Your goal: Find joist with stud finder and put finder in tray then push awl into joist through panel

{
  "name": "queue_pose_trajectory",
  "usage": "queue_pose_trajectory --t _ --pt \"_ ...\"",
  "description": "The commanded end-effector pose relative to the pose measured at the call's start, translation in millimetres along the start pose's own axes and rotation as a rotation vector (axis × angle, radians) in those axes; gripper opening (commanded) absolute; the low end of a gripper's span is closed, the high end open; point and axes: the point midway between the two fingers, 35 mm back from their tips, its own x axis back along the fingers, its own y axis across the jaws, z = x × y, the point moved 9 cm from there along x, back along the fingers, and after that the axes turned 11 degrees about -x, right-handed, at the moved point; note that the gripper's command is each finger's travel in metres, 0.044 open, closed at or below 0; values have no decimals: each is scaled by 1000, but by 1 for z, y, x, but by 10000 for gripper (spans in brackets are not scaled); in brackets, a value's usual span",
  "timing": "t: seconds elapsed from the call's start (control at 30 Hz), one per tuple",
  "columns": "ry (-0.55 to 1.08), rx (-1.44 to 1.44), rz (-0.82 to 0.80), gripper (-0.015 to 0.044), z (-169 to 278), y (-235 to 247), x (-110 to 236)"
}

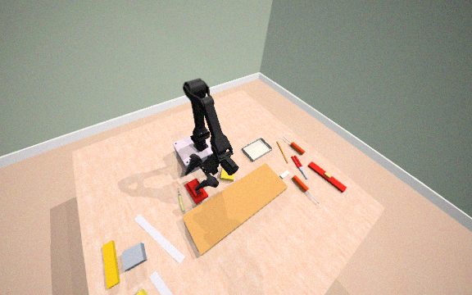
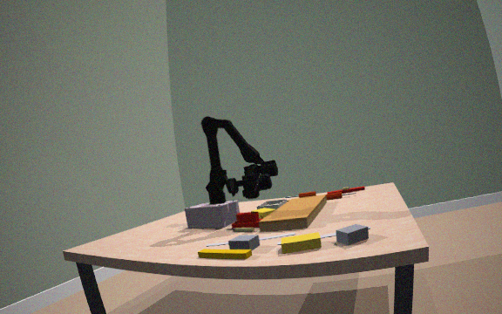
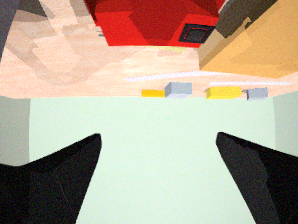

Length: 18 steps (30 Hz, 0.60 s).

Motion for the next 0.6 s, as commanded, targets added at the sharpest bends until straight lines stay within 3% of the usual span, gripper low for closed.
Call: queue_pose_trajectory --t 0.0,0.13,0.57 --pt "1 13 -6 440 11 1 4" --pt "-98 -117 -78 440 5 0 -9" --pt "-806 -1296 -777 440 43 14 -79"
